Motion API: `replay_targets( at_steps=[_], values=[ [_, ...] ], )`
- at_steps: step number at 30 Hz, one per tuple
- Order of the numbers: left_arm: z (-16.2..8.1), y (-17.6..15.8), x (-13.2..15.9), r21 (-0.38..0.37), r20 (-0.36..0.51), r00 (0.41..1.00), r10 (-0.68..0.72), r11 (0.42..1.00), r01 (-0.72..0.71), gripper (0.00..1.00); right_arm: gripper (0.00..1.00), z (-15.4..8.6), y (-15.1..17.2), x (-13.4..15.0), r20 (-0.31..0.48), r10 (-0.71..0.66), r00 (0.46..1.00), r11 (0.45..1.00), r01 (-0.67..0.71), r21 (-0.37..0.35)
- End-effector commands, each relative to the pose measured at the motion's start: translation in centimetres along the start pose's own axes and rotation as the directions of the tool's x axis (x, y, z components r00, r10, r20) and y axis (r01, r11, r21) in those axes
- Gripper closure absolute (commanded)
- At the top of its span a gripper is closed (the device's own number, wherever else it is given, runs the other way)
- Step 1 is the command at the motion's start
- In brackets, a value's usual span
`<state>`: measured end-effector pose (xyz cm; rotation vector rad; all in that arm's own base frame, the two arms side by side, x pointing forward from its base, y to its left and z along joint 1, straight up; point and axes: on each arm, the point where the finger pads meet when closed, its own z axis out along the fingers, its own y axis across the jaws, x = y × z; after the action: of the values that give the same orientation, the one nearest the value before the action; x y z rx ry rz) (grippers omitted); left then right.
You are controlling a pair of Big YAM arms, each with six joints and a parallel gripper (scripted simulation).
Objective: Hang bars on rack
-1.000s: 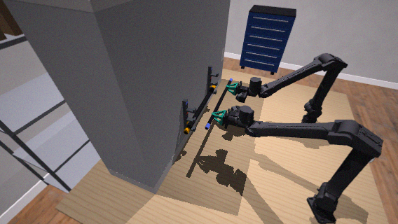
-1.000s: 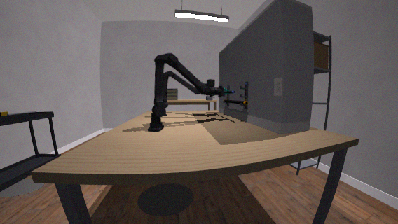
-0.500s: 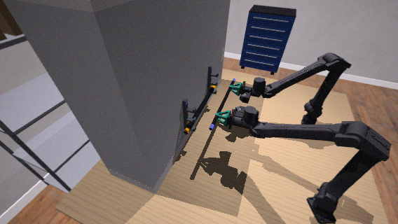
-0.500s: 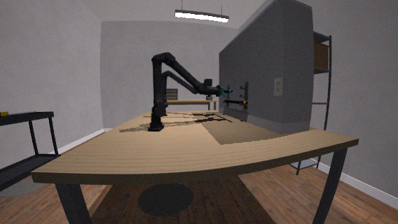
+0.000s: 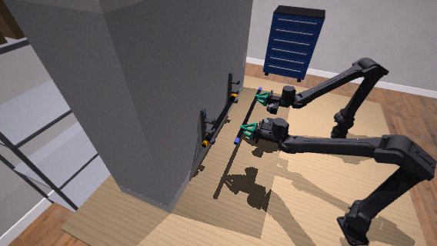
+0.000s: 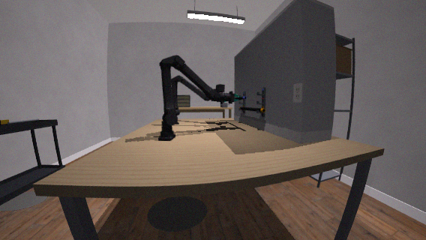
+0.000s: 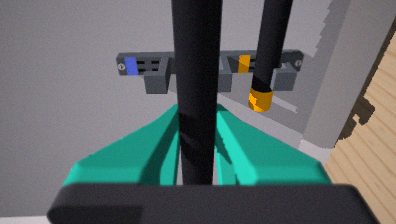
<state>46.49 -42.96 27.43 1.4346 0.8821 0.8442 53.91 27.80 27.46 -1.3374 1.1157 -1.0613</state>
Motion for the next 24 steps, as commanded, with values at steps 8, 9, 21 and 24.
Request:
replay_targets(
  at_steps=[8,9,21,24],
  values=[
    [-2.2,5.3,0.6,-0.115,-0.008,0.999,-0.046,0.992,0.045,1.0,1.0,-1.8,-4.8,0.7,-0.013,0.046,0.999,0.994,-0.044,0.097],
    [-2.4,5.2,0.6,-0.115,-0.008,0.999,-0.046,0.992,0.045,1.0,1.0,-2.0,-4.8,0.7,-0.013,0.046,0.999,0.994,-0.044,0.097],
    [-4.1,5.0,0.6,-0.115,-0.008,0.999,-0.046,0.992,0.045,1.0,1.0,-3.6,-4.5,0.6,-0.013,0.046,0.999,0.994,-0.044,0.097],
    [-4.6,4.9,0.6,-0.115,-0.008,0.999,-0.046,0.992,0.045,1.0,1.0,-4.1,-4.4,0.6,-0.012,0.046,0.999,0.994,-0.044,0.097]
  ],
)
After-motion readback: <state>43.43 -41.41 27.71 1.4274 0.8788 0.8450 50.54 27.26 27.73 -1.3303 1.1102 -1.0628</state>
